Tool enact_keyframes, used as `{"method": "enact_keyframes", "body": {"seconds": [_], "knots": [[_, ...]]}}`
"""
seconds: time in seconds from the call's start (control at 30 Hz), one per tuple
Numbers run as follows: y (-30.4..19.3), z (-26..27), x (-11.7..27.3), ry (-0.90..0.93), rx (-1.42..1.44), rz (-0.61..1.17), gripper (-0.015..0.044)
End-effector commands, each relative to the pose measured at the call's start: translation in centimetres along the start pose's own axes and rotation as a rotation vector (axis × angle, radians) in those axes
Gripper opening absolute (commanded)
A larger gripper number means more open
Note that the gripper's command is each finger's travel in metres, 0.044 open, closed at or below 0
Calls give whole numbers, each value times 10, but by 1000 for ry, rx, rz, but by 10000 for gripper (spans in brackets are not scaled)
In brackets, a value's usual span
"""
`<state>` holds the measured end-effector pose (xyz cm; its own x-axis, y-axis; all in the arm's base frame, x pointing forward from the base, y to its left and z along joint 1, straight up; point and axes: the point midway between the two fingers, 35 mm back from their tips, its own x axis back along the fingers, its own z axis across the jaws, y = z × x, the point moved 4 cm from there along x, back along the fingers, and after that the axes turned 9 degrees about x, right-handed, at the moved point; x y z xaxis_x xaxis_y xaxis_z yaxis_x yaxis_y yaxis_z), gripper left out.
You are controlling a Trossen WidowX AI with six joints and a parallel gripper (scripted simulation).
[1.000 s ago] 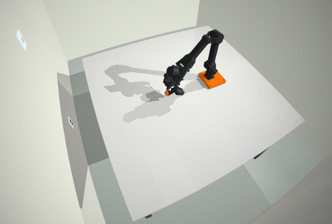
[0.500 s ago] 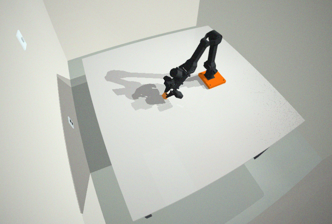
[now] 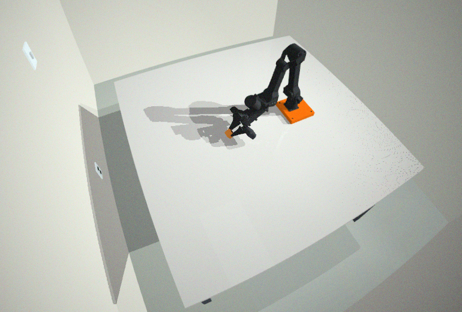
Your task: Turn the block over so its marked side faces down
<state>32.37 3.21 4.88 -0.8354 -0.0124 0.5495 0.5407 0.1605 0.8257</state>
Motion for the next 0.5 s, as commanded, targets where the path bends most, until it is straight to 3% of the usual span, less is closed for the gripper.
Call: {"method": "enact_keyframes", "body": {"seconds": [0.0,0.47], "knots": [[-10,0,5,-14,3,-45,0],[-12,0,11,-24,2,-109,0]]}}
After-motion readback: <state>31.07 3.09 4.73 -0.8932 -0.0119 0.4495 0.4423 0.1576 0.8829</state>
